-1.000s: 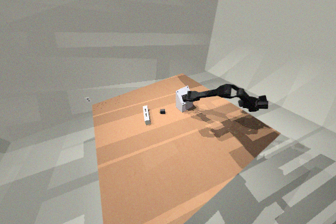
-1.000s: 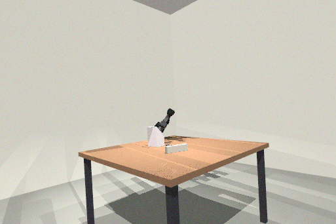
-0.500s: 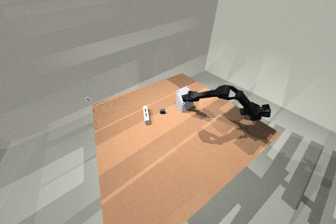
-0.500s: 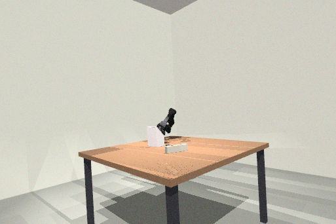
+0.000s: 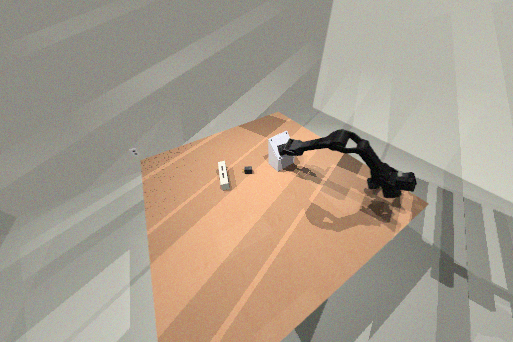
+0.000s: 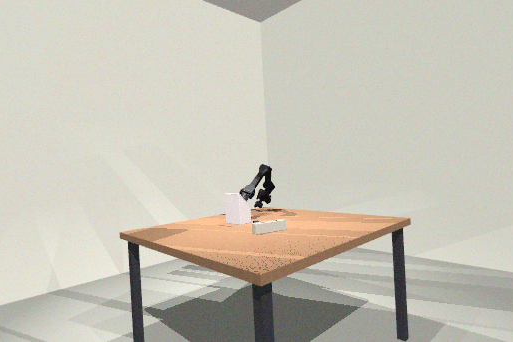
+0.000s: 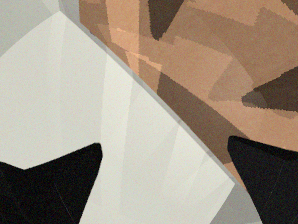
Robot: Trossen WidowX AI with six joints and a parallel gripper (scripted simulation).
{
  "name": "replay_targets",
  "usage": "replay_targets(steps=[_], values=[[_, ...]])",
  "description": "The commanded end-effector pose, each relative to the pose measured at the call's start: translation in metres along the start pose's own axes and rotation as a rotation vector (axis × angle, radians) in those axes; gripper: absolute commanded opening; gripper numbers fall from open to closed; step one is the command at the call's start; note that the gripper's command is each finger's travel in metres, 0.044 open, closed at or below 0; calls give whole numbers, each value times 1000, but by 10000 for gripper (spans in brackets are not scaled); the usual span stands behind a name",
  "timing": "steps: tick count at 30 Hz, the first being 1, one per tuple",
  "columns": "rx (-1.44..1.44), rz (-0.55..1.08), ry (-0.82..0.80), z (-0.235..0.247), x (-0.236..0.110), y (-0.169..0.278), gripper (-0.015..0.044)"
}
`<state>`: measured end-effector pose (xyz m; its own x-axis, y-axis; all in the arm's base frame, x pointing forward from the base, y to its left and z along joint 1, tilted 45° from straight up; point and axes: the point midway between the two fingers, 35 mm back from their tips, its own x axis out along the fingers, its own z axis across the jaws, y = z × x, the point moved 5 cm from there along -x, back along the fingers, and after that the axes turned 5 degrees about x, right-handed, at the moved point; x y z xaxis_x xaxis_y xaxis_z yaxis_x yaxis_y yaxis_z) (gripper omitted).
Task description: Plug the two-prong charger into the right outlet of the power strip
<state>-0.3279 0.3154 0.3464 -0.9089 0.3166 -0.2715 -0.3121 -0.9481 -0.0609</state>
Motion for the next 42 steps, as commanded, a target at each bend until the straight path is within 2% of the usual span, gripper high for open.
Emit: replay_targets(steps=[1,20,42], values=[[-16,-62,-4,1,-15,-17,440],[-80,-317,-8,1,-86,-87,440],[-142,-588,27,-12,-174,-148,440]])
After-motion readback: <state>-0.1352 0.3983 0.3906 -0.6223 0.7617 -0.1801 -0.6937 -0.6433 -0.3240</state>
